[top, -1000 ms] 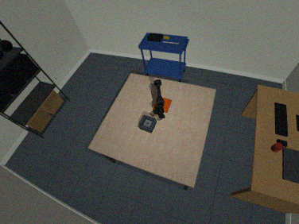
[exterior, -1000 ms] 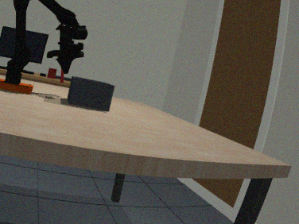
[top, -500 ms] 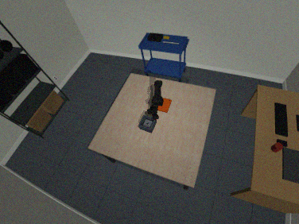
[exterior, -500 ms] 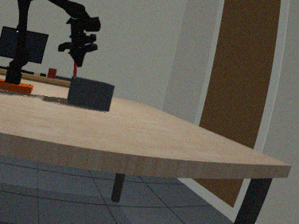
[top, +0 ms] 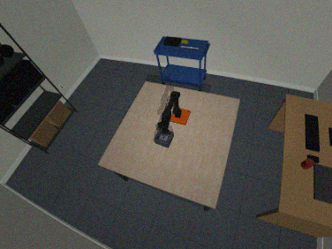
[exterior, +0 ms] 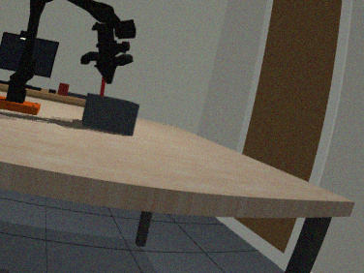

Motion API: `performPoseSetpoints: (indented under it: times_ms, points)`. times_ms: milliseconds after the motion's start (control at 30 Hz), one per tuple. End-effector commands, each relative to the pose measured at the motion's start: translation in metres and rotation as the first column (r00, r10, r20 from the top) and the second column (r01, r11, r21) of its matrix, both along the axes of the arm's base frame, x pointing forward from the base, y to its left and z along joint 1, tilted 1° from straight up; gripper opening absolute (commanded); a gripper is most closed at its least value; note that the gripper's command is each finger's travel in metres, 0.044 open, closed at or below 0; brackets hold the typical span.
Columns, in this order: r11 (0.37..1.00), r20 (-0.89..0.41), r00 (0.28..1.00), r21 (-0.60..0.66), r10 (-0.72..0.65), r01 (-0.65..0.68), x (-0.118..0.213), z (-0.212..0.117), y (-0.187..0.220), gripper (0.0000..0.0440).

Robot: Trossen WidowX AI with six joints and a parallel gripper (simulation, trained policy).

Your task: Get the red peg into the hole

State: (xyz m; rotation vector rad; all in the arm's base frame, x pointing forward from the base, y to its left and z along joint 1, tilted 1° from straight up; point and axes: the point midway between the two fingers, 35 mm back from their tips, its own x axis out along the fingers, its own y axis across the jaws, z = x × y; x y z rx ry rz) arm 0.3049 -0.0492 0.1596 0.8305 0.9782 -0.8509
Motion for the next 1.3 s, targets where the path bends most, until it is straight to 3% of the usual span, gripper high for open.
performPoseSetpoints:
  times_ms: [0,500,567,733,933,1267]
  points:
    - [1.0,0.003,1.0,0.0,-0.014,0.014,0.008,-0.001,-0.011,0.0]
    - [0.997,-0.066,0.995,0.034,-0.071,0.074,0.028,-0.039,-0.049,0.0004]
    - [0.996,-0.082,0.994,0.041,-0.07,0.073,0.031,-0.047,-0.052,0.0025]
    - [0.997,-0.136,0.99,0.046,-0.049,0.056,0.033,-0.066,-0.059,0.0142]
    - [0.998,-0.131,0.99,0.045,-0.048,0.054,0.042,-0.066,-0.069,0.0167]
    - [0.999,-0.105,0.994,0.028,-0.039,0.042,0.055,-0.056,-0.086,0.0171]
